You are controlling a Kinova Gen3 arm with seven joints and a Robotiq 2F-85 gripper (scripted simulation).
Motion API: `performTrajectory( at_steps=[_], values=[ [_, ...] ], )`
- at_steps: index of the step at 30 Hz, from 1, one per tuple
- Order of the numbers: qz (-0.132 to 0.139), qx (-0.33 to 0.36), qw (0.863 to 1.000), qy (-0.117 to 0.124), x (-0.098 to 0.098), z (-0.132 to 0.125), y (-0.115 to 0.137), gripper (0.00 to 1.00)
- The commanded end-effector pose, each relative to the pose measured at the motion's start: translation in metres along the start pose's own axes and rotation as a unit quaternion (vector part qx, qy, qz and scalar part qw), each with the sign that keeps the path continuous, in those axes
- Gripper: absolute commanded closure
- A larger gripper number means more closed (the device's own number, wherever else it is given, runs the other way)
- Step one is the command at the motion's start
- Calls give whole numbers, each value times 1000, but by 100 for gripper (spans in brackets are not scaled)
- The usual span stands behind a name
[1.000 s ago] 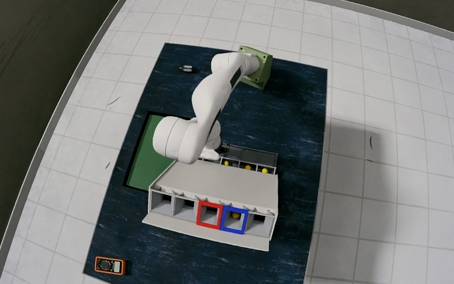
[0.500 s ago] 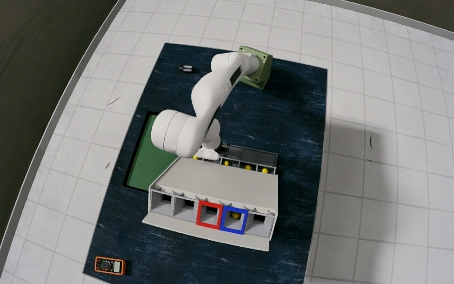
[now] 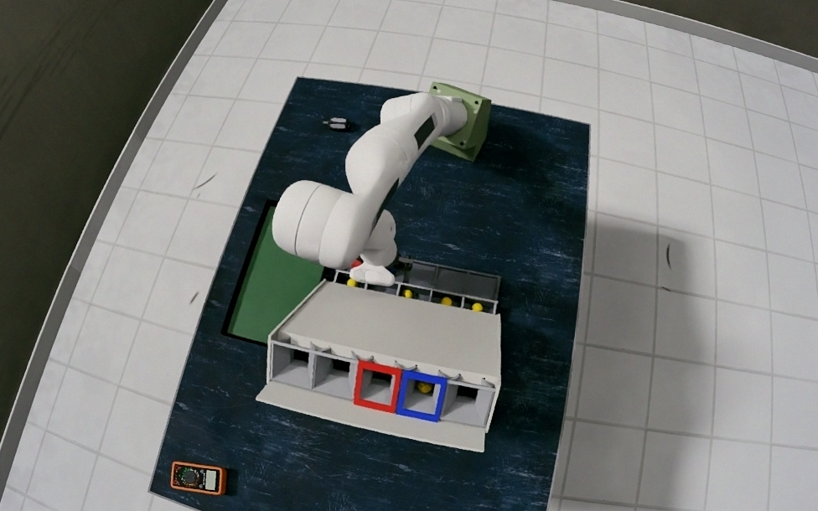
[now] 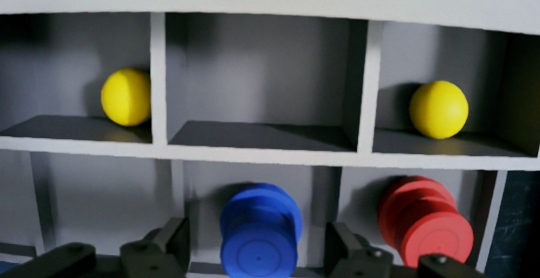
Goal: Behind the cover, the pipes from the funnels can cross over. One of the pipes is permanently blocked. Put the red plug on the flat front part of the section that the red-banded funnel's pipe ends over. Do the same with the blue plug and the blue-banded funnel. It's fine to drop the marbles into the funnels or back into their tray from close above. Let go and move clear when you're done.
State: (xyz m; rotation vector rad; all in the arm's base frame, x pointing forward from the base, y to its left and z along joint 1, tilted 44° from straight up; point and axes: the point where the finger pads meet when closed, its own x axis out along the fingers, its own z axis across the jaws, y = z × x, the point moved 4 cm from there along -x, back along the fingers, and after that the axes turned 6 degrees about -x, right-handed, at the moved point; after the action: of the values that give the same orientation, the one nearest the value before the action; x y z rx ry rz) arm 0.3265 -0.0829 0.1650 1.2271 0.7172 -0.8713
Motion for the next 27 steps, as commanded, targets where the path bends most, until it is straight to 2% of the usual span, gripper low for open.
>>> performTrajectory(
  at_steps=[1,15,16,27],
  values=[
    [105,0,994,-23,-18,-3,-14,35],
    [105,0,994,-23,-18,-3,-14,35],
    [106,0,994,-24,-37,-4,-18,35],
    [106,0,994,-24,-37,-4,-18,35]
  ],
)
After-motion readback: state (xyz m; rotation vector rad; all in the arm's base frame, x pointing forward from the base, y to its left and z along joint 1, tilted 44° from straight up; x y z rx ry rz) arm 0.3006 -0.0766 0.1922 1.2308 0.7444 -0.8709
